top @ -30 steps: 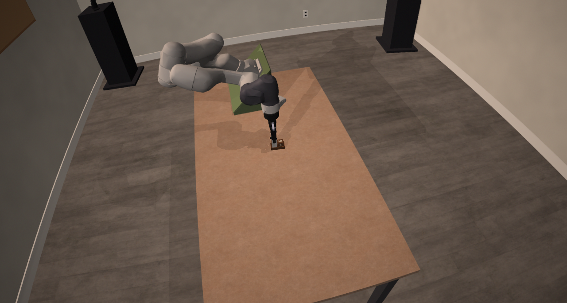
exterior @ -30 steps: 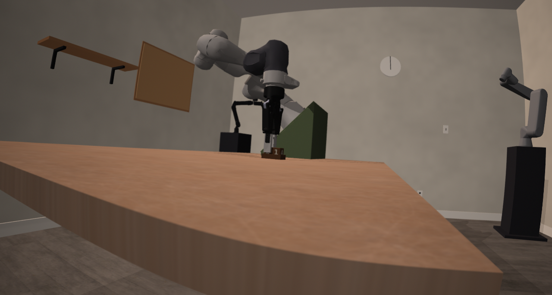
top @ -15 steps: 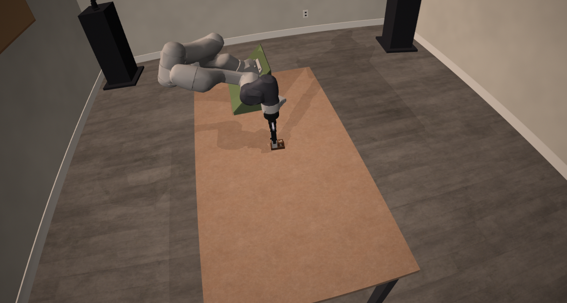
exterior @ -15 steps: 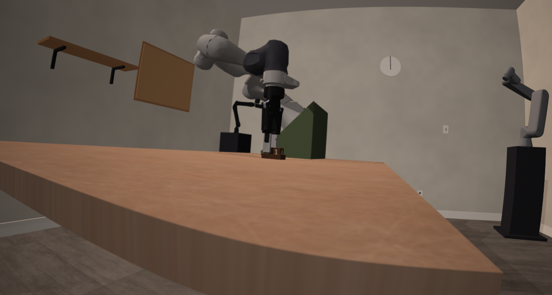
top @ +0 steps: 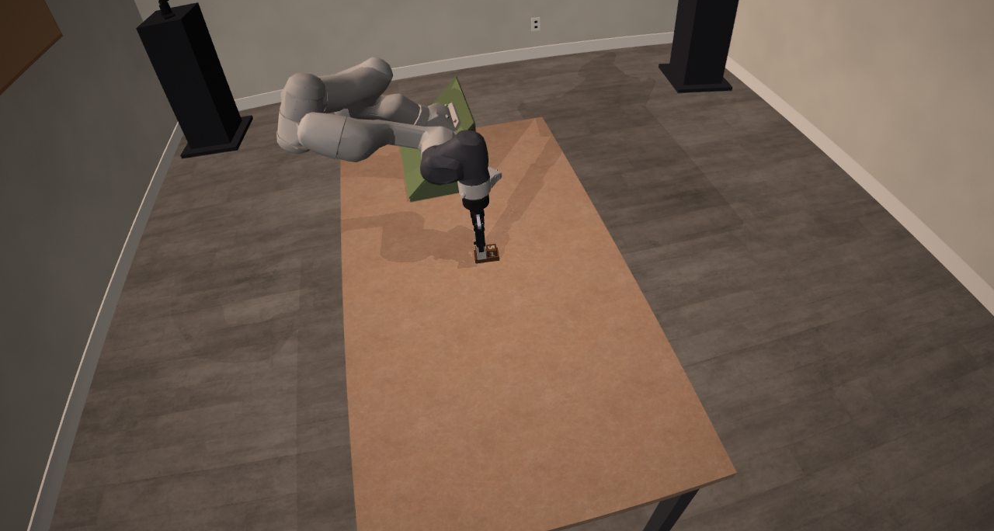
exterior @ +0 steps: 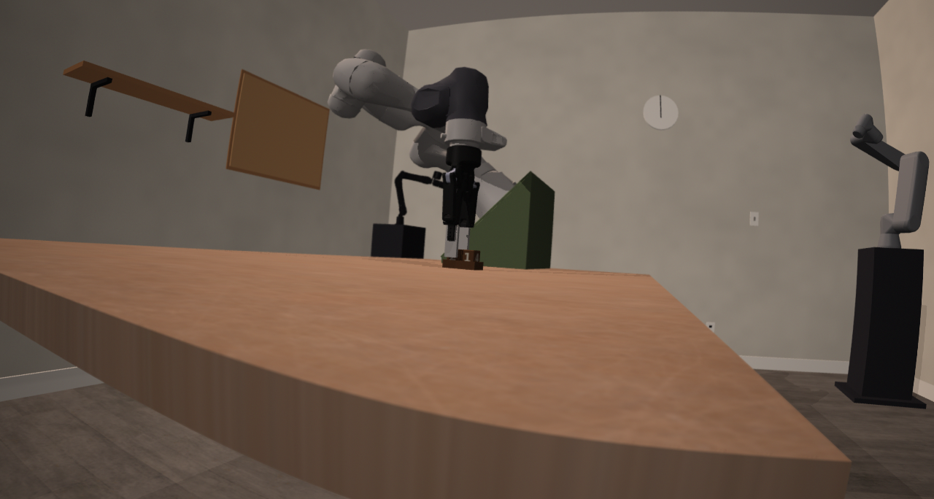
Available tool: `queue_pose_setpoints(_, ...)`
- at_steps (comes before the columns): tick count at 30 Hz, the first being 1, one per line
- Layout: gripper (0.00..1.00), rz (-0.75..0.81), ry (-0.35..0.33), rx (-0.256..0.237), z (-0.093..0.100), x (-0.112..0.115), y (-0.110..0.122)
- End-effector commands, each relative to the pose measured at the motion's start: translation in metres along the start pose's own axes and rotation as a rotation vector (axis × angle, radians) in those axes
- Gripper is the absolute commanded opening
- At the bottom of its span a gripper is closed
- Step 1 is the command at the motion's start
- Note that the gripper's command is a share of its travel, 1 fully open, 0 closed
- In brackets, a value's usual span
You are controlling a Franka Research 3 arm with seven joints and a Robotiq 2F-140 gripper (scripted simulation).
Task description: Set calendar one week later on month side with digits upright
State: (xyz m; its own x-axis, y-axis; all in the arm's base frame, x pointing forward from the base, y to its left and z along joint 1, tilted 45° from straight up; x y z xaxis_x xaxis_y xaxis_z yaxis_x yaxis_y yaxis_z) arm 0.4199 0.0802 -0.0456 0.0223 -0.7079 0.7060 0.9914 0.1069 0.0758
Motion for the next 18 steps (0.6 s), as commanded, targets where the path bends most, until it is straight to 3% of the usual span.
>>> queue_pose_setpoints(1,0.28,-0.008,0.003,0.001,0.004,0.0,0.001)
queue_pose_setpoints(6,0.28,-0.008,0.003,0.001,0.014,0.0,0.001)
queue_pose_setpoints(18,0.28,-0.008,0.003,0.001,0.074,0.0,0.001)
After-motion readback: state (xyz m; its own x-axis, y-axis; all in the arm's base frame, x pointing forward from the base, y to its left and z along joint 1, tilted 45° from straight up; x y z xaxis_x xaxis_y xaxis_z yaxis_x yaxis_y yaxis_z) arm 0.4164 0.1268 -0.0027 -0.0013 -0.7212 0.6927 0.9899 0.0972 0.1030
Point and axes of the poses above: the point where the finger pads meet when closed, its own z axis back along the fingers, its own y axis across the jaws, x = y × z, the point moved 9 cm from there along z, back along the fingers, and after that the axes turned 1 degree about -z, right-handed, at the moved point
